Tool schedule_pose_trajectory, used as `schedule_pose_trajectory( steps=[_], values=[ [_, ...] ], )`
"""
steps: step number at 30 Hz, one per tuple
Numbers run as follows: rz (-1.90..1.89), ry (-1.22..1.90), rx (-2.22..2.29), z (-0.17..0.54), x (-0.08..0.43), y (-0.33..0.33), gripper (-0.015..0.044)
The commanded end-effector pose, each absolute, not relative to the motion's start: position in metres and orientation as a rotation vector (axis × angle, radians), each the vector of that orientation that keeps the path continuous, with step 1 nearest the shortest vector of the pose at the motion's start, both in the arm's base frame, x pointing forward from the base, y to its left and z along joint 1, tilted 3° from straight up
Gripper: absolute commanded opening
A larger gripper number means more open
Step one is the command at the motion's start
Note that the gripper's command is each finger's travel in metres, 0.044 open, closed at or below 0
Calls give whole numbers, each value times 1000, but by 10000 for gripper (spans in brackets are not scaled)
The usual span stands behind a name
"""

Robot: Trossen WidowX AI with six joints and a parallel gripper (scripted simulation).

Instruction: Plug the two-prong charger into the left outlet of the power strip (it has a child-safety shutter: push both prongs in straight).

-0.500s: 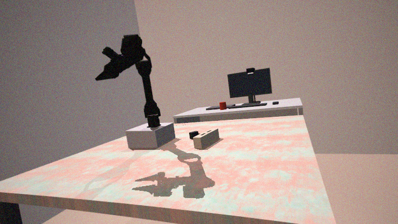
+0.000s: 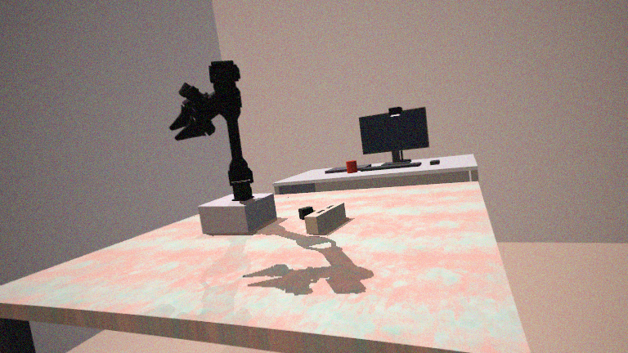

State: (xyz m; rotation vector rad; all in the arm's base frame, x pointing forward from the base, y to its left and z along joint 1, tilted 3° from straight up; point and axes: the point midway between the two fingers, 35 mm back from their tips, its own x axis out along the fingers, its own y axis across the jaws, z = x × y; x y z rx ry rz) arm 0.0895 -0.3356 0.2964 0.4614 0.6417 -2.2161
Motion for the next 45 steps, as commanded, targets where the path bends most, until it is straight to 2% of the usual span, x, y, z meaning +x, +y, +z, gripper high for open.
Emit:
schedule_pose_trajectory(
  steps=[1,25,45],
  values=[
    [-2123,728,447,284,108,-330,440],
    [-1510,1156,261,211,211,-266,440],
    [-968,1384,27,154,270,-184,440]
  ],
)
